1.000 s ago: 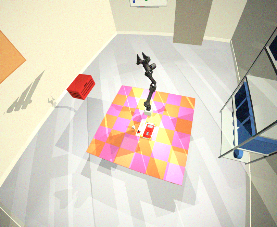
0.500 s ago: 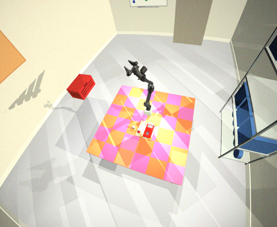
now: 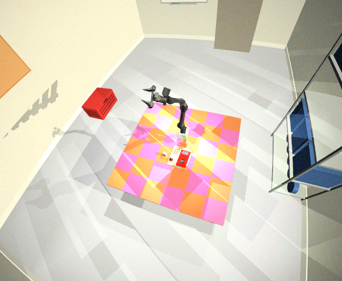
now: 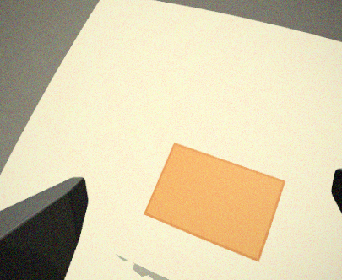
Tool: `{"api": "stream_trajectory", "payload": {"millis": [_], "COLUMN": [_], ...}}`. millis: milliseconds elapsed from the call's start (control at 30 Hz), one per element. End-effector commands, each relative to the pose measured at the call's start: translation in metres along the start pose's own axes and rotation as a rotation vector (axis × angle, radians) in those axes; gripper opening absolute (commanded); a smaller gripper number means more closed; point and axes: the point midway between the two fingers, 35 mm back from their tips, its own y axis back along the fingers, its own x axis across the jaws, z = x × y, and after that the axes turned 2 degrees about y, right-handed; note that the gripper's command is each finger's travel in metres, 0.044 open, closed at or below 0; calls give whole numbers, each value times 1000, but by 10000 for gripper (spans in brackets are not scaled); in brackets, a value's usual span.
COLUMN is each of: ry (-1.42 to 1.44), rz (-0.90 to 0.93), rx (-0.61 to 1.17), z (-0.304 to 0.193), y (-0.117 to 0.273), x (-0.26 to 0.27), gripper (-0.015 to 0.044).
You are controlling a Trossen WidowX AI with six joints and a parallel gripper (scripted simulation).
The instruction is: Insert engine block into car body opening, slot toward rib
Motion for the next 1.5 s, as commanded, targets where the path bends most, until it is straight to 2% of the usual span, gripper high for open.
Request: {"api": "stream_trajectory", "payload": {"millis": [0, 300, 600, 967, 1467], "ry": [10, 32, 53, 82, 142], "rz": [116, 374, 622, 904, 1190], "rx": [43, 169, 323, 549, 887], "z": [-19, -69, -124, -193, -270], "y": [-7, -6, 18, 77, 173], "x": [45, 144, 233, 321, 387], "gripper": [440, 440, 440, 440, 440]}}
